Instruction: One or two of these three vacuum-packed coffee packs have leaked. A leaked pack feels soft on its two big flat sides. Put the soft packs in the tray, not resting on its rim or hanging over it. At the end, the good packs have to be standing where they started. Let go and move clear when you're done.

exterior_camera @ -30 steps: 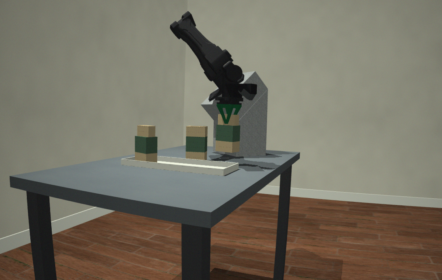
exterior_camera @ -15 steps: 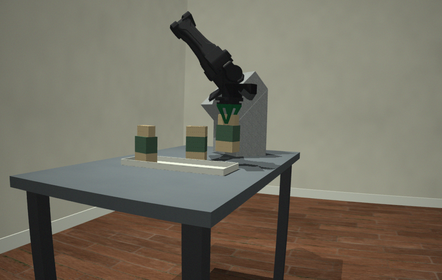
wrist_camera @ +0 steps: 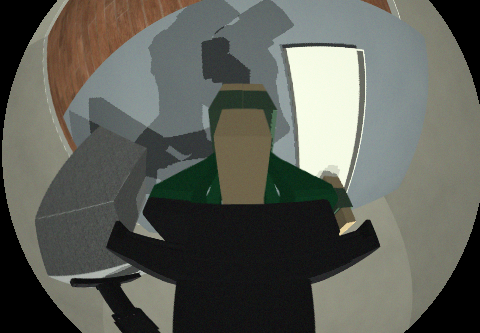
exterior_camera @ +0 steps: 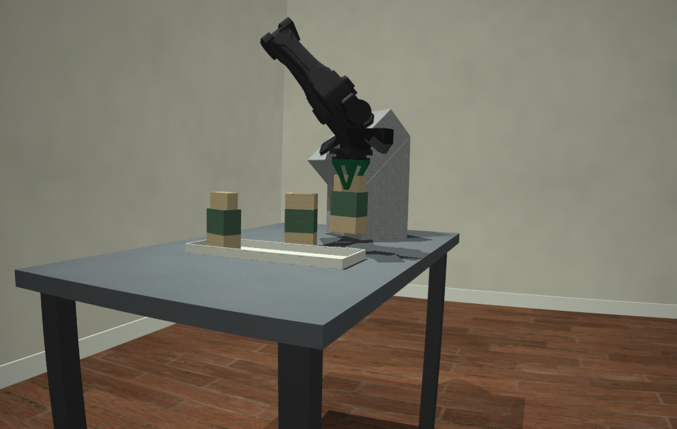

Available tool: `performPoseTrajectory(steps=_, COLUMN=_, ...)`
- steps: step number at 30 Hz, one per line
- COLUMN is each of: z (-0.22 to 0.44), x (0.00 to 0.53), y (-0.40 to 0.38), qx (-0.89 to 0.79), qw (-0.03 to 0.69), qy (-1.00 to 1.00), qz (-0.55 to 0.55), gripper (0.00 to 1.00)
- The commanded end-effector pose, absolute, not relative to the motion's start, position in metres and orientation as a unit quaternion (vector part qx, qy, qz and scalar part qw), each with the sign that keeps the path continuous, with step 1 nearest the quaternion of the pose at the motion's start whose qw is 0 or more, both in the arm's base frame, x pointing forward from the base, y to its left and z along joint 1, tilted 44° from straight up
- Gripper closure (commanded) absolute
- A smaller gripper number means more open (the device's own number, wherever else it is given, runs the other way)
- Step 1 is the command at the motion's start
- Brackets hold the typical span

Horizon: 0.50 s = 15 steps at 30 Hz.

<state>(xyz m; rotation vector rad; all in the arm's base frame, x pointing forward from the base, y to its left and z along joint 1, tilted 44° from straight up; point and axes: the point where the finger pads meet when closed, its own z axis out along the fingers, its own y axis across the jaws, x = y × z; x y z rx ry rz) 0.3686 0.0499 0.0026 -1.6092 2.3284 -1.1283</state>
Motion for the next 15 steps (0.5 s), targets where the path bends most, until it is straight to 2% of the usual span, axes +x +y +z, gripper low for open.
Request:
performPoseTrajectory(steps=1, z=0.020, x=0.379, y=0.067, qx=-0.528, qw=0.078, qy=0.760, qz=-0.372, gripper=0.74)
performPoseTrajectory(steps=15, z=0.021, x=0.398, y=0.060, qx=-0.531, qw=0.054, qy=0.761, qz=-0.369, gripper=0.74)
